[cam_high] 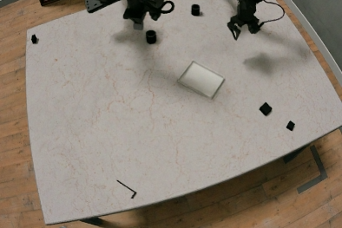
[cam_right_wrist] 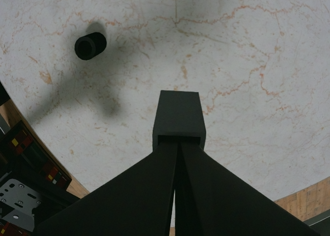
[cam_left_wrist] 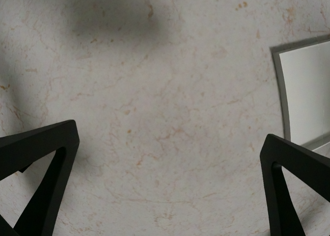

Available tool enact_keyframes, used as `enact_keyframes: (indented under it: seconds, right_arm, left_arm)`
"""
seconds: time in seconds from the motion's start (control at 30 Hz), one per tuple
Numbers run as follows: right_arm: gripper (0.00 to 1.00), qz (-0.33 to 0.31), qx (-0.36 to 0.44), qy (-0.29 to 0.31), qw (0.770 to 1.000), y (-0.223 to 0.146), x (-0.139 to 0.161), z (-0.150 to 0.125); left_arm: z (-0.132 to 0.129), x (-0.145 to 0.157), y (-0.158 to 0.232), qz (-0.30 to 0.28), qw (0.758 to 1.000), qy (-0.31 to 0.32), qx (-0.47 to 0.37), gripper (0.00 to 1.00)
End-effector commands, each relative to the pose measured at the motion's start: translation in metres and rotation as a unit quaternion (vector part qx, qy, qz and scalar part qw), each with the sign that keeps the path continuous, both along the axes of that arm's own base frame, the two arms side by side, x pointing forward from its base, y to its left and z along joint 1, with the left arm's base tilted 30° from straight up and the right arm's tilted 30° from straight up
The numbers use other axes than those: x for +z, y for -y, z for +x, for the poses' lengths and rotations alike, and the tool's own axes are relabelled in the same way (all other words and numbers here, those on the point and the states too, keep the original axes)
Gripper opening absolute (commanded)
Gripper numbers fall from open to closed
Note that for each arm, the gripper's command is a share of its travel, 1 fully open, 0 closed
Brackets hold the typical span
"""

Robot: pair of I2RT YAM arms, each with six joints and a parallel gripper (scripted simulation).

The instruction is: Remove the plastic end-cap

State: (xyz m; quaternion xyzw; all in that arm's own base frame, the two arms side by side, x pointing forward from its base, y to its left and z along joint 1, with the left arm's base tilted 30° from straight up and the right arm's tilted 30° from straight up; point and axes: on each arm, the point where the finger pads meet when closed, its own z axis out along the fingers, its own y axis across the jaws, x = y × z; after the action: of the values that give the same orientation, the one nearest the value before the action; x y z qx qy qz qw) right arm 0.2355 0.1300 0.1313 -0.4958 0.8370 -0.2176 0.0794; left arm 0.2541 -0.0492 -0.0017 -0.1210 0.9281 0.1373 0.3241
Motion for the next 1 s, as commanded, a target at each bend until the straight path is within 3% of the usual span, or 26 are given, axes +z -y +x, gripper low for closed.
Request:
enact_keyframes:
  seconds: [0.0, 0.57, 0.97]
  right_arm:
    - [0.0, 0.006, 0.003, 0.005, 1.0, -0.003, 0.003, 0.001]
    - [0.0, 0.006, 0.003, 0.005, 1.0, -0.003, 0.003, 0.001]
    - [0.0, 0.005, 0.0, 0.008, 1.0, -0.003, 0.004, 0.002]
  left_arm:
    - [0.002, 0.002, 0.002, -0.003, 1.0, 0.005, 0.0, 1.0]
    - [0.002, 0.002, 0.002, -0.003, 1.0, 0.005, 0.0, 1.0]
    - [-0.015, 0.052, 0.023, -0.016, 0.999, 0.03, 0.001, 1.0]
